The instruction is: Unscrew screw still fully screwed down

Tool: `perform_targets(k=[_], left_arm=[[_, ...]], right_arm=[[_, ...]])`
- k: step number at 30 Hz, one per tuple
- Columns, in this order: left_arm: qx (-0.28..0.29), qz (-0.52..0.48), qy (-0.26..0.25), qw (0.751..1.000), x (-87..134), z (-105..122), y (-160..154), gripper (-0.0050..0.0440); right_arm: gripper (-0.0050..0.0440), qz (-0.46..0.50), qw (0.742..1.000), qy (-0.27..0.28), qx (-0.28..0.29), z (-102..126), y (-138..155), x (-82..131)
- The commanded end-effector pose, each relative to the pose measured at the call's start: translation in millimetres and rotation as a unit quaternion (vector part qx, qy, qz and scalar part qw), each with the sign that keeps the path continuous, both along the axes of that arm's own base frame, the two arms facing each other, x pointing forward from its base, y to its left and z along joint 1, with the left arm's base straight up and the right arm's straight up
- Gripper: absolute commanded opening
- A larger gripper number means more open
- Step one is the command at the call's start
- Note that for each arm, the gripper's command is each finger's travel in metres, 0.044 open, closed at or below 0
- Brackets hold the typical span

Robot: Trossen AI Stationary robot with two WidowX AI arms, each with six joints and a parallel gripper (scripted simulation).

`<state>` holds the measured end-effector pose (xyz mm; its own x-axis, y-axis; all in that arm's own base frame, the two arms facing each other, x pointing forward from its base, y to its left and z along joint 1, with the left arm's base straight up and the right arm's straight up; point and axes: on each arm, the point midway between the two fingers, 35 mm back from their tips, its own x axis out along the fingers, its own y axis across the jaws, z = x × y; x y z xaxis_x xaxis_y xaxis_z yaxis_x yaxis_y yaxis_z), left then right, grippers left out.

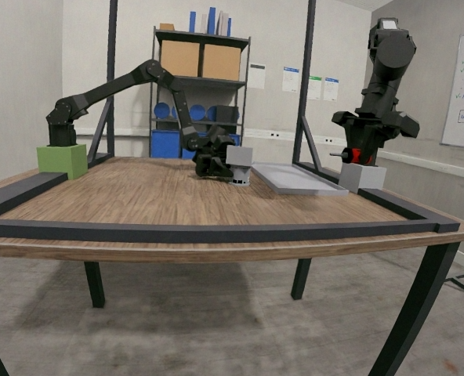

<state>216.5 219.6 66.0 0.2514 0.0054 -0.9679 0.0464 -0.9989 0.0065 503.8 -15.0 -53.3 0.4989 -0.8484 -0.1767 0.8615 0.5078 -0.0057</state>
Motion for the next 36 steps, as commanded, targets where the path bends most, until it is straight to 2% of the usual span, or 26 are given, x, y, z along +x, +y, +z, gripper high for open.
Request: perform_targets(k=[1,7,9,19,24,36], left_arm=[[0.02,0.0,-0.019,1.0,6.6,17.8,5.1,0.0135],[0.02,0.0,-0.019,1.0,6.6,18.1,5.2,0.0135],[0.035,0.002,-0.024,0.999,4.2,17.7,5.2,0.0135],[0.136,0.006,-0.085,0.987,12.1,46.0,23.4,0.0135],[0.136,0.006,-0.085,0.987,12.1,46.0,23.4,0.0135],[0.254,0.017,-0.161,0.954,17.3,92.5,38.8,0.0135]], right_arm=[[0.0245,-0.003,1.0,-0.018,0.004,14.1,-0.9,6.6],[0.0245,-0.003,1.0,-0.018,0.004,14.1,-0.9,6.6],[0.0245,-0.003,1.0,-0.018,0.004,14.1,-0.9,6.6],[0.0245,-0.003,1.0,-0.018,0.004,14.1,-0.9,6.6],[0.0245,-0.003,1.0,-0.018,0.004,14.1,-0.9,6.6],[0.0245,-0.003,1.0,-0.018,0.004,14.1,-0.9,6.6]])
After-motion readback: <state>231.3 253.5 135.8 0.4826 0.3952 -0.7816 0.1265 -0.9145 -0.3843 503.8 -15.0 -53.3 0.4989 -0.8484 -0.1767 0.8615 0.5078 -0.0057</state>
